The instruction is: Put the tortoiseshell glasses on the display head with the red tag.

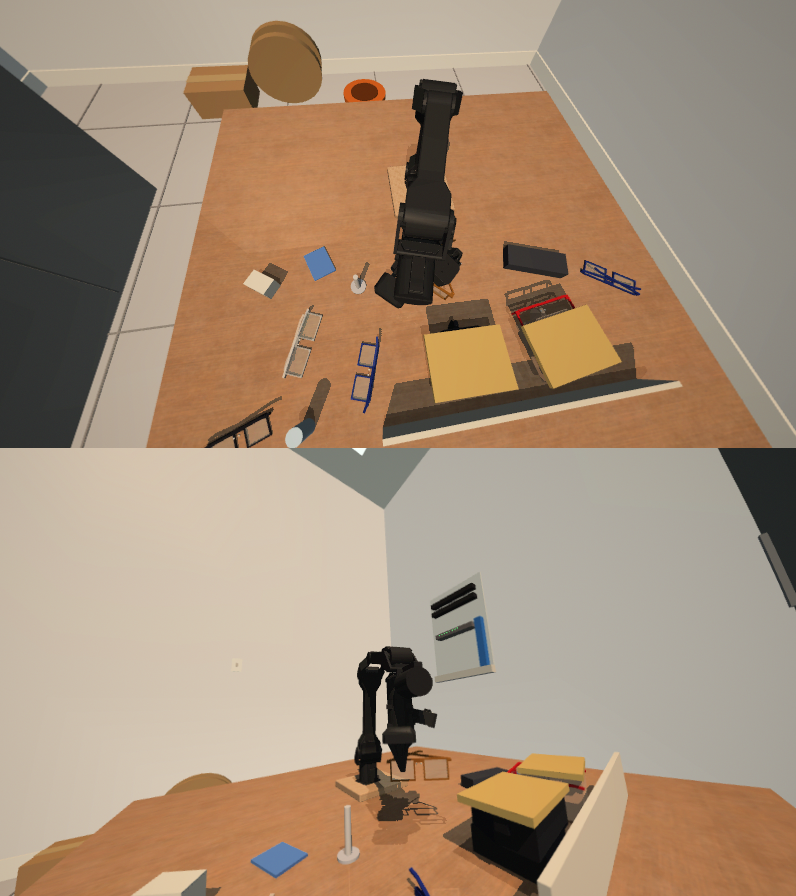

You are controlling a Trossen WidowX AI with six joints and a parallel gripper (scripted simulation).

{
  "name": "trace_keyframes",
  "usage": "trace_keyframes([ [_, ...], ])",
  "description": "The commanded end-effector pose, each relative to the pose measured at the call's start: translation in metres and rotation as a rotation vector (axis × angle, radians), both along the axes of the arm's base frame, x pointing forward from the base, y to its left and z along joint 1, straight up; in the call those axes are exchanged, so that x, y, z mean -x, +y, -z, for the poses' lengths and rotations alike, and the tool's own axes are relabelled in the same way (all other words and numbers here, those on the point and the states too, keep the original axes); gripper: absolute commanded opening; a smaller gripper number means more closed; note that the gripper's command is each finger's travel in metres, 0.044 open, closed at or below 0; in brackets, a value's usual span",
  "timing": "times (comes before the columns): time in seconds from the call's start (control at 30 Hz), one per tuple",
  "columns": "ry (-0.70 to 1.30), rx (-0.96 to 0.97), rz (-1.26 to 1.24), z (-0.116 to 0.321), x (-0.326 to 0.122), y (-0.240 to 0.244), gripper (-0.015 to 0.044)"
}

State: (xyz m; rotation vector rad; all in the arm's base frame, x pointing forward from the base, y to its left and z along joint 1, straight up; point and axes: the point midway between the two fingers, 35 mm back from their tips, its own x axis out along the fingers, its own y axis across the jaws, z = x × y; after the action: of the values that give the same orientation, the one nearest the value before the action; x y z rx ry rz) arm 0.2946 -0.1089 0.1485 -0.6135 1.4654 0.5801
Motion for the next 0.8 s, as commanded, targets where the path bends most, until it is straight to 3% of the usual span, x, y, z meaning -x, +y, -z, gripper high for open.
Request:
trace_keyframes([
  [0.0,-0.009,-0.002,-0.003,-0.003,-0.003,-0.021,0.0000],
  [0.77,-0.006,0.012,-0.003,0.001,0.032,-0.169,0.0000],
])
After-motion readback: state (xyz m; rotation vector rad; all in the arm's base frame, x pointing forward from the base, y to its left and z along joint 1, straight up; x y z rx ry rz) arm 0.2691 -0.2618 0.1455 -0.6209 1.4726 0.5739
